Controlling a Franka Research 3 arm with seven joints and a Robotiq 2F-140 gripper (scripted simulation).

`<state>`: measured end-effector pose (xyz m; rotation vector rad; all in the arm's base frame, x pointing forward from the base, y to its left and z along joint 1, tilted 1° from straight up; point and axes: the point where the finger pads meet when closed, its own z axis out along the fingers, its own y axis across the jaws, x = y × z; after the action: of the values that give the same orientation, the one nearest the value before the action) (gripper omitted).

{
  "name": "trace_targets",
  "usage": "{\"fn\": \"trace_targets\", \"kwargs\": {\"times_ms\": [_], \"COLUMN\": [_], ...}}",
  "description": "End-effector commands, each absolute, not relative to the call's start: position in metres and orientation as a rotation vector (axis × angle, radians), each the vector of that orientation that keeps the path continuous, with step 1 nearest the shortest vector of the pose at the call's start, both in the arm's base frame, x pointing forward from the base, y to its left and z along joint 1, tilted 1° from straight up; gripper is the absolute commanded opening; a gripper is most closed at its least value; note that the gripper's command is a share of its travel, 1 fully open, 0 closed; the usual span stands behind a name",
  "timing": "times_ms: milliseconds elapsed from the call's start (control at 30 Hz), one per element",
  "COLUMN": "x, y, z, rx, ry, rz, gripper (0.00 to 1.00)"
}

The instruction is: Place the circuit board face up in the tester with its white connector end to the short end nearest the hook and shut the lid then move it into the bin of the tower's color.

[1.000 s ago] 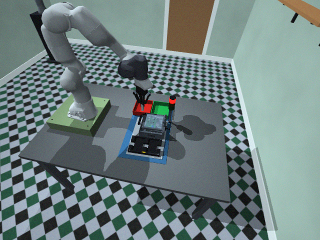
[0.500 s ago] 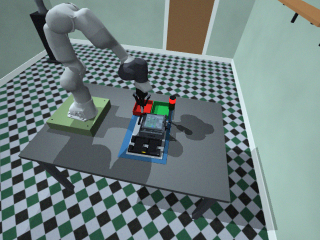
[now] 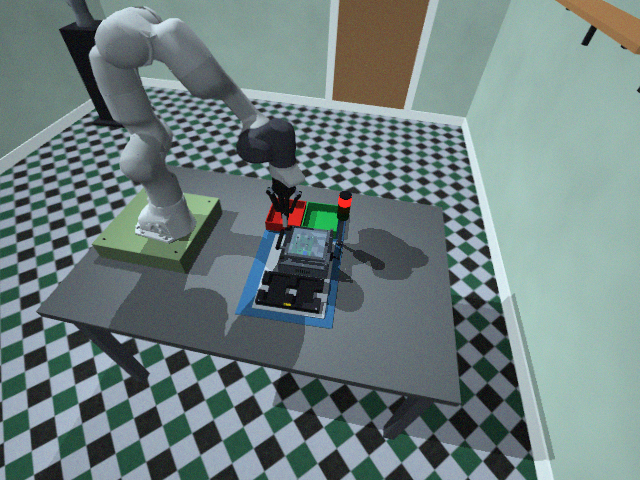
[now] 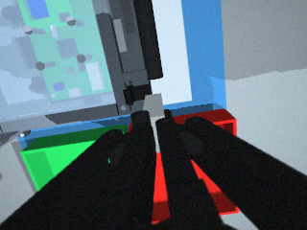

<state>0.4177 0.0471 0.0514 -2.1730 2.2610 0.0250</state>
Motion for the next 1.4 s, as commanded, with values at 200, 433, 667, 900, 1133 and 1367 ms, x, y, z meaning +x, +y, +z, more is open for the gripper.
{"fn": "trace_targets", "kwargs": {"times_ms": [200,433,667,900,1133,1367], "x": [0.4174,0.4174,0.4174,0.4174,0.4174,0.4174], "y": [0.0487,0.0487,0.0487,0.0487,0.0487,0.0487], "z": [0.0504,0.0492,0.0492,0.048,0.048,0.0468], "rx": [-2.177,-2.177,-2.177,-2.177,-2.177,-2.177], "ry": [2.255,2.255,2.255,2.255,2.255,2.255], "rz": [0.025,0.025,0.025,0.025,0.025,0.025], "gripper": [0.0,0.0,0.0,0.0,0.0,0.0]}}
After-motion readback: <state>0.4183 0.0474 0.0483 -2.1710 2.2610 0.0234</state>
